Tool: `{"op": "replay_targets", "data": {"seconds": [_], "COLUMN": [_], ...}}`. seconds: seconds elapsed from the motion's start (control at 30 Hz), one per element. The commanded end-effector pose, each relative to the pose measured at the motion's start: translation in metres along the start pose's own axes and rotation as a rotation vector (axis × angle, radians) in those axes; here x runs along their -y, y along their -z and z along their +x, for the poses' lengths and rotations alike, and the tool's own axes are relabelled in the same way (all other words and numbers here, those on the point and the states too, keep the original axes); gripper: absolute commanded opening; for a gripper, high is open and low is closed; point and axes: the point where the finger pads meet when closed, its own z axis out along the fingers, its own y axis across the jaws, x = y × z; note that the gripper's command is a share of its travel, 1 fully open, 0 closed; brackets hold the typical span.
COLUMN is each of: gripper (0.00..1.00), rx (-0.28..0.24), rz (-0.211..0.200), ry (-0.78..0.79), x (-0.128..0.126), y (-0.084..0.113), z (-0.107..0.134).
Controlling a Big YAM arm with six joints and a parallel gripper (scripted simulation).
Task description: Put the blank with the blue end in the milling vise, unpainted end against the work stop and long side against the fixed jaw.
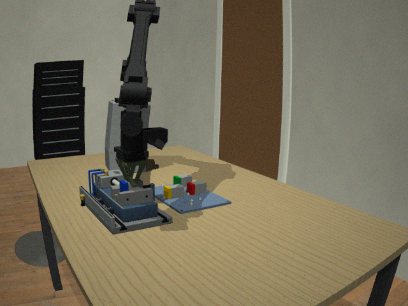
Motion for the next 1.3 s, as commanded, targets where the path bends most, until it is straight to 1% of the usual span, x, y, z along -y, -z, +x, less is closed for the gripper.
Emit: {"op": "replay_targets", "data": {"seconds": [0.0, 1.27], "gripper": [0.0, 0.0], "rx": [-0.013, -0.01], "rz": [0.045, 0.039], "ry": [0.011, 0.011], "x": [0.0158, 0.0136], "y": [0.0213, 0.0224], "z": [-0.0063, -0.0052]}}
